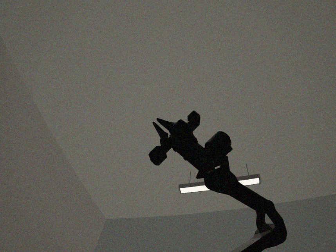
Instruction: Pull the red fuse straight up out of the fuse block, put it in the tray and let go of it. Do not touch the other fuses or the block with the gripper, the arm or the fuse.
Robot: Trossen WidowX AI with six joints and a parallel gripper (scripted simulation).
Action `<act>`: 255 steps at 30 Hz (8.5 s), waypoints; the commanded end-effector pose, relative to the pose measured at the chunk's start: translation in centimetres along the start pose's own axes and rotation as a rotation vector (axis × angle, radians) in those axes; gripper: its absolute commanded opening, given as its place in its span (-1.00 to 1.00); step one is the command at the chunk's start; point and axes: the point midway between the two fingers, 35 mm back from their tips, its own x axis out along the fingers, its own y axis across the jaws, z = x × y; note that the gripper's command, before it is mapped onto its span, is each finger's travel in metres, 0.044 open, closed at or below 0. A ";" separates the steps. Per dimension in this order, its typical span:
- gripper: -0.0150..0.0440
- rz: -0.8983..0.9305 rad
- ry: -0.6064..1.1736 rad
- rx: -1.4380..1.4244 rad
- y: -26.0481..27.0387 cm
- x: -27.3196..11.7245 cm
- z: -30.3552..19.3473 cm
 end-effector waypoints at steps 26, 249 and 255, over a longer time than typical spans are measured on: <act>-0.29 1.820 -0.169 0.935 27.5 -20.8 26.6; -0.49 2.240 0.495 0.942 42.9 -15.0 21.0; -0.49 2.241 0.494 0.941 43.4 -15.0 21.0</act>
